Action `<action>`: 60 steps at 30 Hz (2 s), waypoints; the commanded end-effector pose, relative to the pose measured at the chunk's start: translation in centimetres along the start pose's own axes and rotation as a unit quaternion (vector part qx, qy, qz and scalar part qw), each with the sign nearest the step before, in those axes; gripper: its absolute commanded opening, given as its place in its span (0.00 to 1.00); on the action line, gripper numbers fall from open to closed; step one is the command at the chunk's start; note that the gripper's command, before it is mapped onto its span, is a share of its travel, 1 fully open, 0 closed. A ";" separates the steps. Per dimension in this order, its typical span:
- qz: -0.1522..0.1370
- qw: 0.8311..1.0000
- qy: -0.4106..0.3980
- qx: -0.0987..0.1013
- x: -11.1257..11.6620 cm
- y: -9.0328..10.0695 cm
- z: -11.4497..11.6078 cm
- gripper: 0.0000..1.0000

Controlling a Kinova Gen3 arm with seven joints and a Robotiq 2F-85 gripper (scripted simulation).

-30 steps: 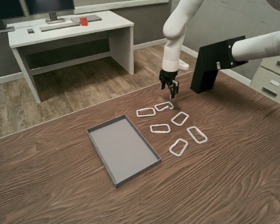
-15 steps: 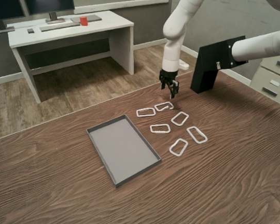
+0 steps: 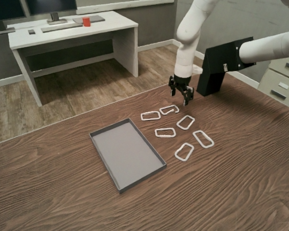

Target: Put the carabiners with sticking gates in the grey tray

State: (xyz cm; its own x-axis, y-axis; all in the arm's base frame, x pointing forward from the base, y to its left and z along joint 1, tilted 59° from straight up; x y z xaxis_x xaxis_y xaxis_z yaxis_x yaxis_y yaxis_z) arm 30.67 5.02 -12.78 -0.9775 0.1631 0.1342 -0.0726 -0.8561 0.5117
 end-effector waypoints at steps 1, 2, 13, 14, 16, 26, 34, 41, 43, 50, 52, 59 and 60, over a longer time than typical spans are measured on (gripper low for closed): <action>-0.004 1.000 0.003 0.004 0.0 0.7 0.3 1.00; -0.004 1.000 0.003 0.004 0.0 0.7 0.3 1.00; -0.006 0.997 0.077 0.005 1.1 1.5 5.0 1.00; -0.006 0.997 0.077 0.005 1.1 1.5 5.0 1.00; -0.006 0.997 0.077 0.005 1.1 1.5 5.0 1.00; -0.007 0.993 0.116 0.007 1.6 2.1 7.4 1.00; -0.007 0.993 0.116 0.007 1.6 2.1 7.4 1.00; -0.007 0.993 0.116 0.007 1.6 -0.8 7.4 1.00; -0.007 0.993 0.116 0.007 1.6 -0.8 7.4 1.00; -0.007 0.993 0.116 0.007 1.6 -0.8 7.4 1.00; -0.007 0.993 0.116 0.007 1.6 -0.8 7.4 1.00; -0.007 0.993 0.116 0.007 1.5 -5.8 7.3 1.00; -0.007 0.993 0.116 0.007 1.5 -5.8 7.3 1.00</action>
State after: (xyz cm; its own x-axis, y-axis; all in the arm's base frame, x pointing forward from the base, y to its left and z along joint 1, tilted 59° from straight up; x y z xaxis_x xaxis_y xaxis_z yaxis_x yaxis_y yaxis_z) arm 30.77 9.73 -6.86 -0.9957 0.0569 -0.0734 -0.0872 -0.8455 0.5268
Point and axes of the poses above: the point where the finger pads meet when closed, its own y axis back along the fingers, its own z axis across the jaws, x = y × z, the point moved 6 cm from there along y, back along the fingers, and after that the axes turned 10 degrees about -y, right-handed, at the moved point
